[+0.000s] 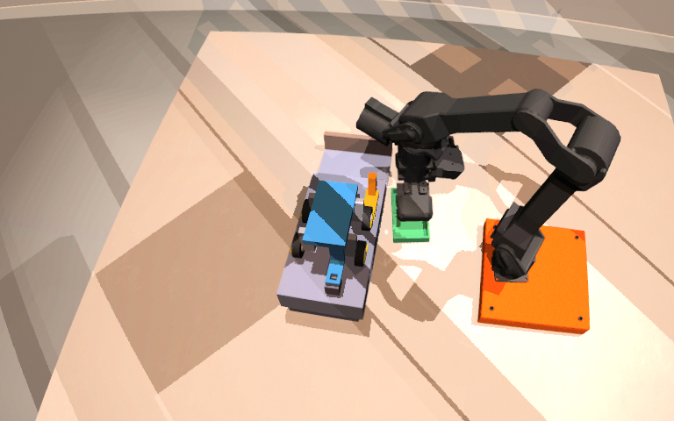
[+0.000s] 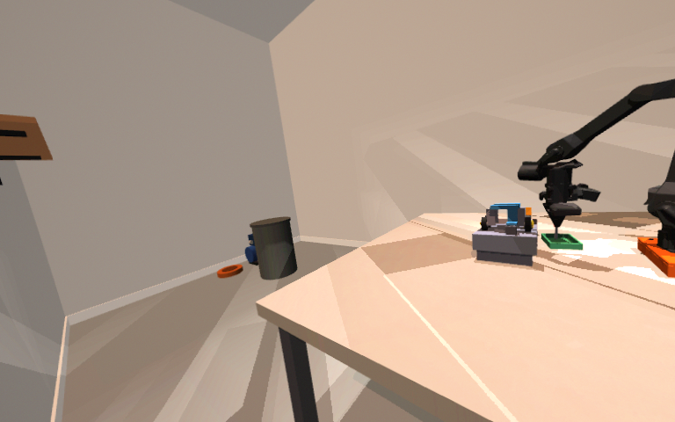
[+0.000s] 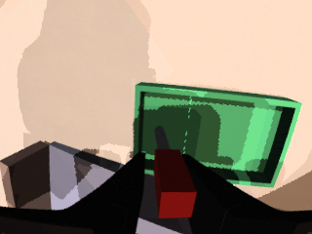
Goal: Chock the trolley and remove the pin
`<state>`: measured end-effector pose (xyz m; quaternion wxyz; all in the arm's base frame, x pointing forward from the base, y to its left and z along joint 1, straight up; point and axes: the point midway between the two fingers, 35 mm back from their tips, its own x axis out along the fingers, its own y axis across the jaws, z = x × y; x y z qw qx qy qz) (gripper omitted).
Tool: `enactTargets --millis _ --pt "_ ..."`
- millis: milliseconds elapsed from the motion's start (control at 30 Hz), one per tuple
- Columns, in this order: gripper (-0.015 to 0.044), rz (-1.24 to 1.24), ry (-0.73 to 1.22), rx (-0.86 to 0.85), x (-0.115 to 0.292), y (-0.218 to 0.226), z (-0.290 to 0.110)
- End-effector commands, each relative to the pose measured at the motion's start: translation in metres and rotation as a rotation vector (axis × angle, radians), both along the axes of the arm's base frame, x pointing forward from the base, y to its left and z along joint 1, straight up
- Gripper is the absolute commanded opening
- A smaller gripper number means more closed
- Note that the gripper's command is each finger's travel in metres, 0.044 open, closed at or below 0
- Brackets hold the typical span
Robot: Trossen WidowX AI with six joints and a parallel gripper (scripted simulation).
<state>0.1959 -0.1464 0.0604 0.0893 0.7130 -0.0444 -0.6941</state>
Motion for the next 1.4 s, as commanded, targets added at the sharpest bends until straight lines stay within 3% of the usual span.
enactTargets --millis 0,1367 --pt "0.0184 0.002 0.003 -0.002 0.000 0.002 -0.001" --pt "0.0190 0.002 0.003 0.000 0.001 0.025 -0.012"
